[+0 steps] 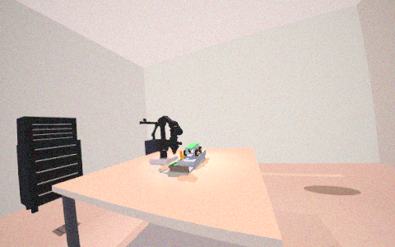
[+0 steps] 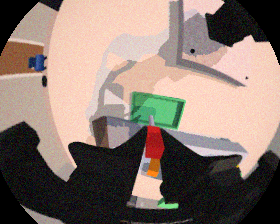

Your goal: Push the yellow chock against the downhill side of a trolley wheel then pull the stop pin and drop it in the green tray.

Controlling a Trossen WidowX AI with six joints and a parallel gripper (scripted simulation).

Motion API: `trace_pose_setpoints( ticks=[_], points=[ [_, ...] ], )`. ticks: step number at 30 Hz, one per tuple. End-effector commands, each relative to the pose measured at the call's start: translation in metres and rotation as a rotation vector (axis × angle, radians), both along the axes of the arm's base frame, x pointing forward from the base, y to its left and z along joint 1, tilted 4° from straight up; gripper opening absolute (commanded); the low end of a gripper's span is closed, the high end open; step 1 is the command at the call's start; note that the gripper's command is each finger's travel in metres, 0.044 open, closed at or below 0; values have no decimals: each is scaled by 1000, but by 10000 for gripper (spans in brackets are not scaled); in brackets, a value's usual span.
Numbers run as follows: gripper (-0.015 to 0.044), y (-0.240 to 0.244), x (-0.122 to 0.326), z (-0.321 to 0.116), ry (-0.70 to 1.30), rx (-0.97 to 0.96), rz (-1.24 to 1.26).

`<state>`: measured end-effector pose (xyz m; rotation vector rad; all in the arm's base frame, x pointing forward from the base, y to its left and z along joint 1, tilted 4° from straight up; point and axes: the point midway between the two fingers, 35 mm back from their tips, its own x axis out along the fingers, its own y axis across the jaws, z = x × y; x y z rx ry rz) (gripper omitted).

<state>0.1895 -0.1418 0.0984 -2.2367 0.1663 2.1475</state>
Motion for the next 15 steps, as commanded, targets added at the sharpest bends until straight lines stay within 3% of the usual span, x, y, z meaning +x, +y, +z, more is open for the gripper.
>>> trace_pose_setpoints(
  ticks=[1, 15],
  points=[
    [0, -3, 0, -10, 1, -54, -5],
    [0, -22, -1, -51, 2, -79, -7]
  ],
)
